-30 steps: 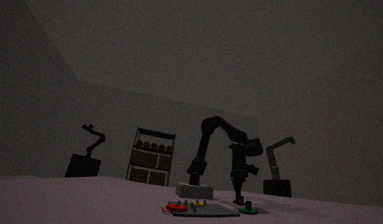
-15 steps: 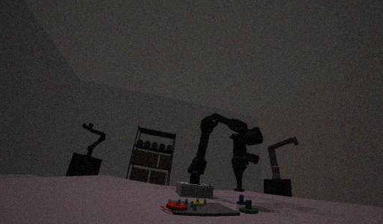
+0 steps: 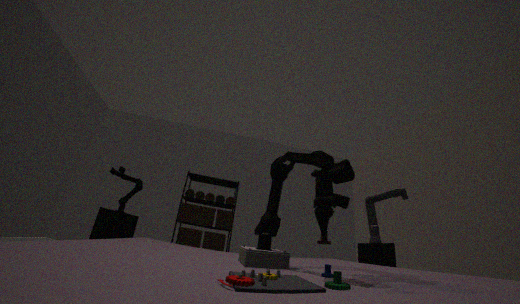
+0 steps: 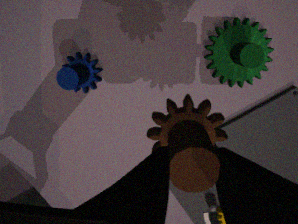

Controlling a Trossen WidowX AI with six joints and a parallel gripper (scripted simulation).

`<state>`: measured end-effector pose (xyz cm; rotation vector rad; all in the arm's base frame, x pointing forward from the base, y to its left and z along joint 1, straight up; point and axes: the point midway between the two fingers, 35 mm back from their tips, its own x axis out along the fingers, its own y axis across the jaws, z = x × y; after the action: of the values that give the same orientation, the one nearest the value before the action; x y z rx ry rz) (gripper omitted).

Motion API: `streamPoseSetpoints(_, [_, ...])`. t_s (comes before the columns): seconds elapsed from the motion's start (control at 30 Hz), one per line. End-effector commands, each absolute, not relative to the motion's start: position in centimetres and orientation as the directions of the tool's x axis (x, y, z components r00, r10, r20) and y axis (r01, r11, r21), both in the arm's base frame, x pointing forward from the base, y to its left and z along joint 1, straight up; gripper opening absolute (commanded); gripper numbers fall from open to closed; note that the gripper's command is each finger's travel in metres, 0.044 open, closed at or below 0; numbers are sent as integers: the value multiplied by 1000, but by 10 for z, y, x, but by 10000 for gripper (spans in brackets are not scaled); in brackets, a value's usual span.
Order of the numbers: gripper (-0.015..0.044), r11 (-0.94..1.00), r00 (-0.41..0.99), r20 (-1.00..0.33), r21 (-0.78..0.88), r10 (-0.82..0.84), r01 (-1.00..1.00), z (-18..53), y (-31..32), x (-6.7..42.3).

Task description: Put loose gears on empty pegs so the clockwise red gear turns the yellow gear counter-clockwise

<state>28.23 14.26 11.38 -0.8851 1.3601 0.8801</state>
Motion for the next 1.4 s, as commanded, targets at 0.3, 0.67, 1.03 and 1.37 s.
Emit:
streamPoseSetpoints(0.3, [0,422,25,-1000,-17,14,-906,147,140,275])
streamPoseSetpoints(0.67, [0,428,24,-1000,-19,6,-904,139,122,286])
streamPoseSetpoints(1.03, [0,427,25,-1000,-20,5,-904,130,100,299])
streamPoseSetpoints(1.37, [0,427,25,-1000,-21,4,-904,122,78,309])
